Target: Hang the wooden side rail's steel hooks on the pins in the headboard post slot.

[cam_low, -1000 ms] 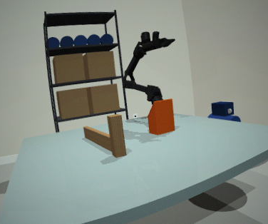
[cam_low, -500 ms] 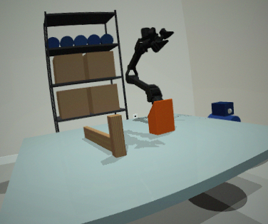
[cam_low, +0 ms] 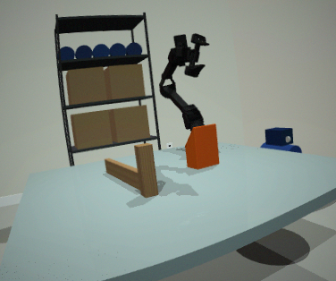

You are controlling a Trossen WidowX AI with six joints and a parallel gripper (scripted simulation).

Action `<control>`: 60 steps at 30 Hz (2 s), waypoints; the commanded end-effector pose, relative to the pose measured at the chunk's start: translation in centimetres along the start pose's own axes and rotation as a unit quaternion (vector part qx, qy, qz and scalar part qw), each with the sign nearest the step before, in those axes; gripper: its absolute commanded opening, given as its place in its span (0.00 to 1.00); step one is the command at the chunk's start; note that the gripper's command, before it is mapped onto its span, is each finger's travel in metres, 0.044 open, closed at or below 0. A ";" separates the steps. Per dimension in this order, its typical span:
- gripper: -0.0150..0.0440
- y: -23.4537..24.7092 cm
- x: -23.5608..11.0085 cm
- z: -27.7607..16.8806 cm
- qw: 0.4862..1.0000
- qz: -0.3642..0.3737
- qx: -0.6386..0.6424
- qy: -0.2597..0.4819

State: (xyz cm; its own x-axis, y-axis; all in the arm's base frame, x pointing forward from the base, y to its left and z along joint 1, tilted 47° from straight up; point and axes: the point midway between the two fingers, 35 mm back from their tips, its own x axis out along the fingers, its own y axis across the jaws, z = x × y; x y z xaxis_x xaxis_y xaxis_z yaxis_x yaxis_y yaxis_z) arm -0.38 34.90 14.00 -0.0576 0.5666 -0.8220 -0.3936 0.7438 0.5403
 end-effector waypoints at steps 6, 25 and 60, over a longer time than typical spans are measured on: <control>1.00 -5.8 4.1 5.8 0.965 -0.077 0.231 -0.099; 1.00 -24.2 7.8 14.0 0.652 -0.139 0.645 -0.373; 1.00 -38.2 6.0 13.4 0.303 -0.071 0.763 -0.566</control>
State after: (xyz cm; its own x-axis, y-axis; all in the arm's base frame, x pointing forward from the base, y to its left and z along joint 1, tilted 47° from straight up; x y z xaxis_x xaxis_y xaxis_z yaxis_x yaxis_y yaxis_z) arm 26.62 14.65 -9.14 0.5506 -0.3924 -0.7368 0.6196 -0.3993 0.6758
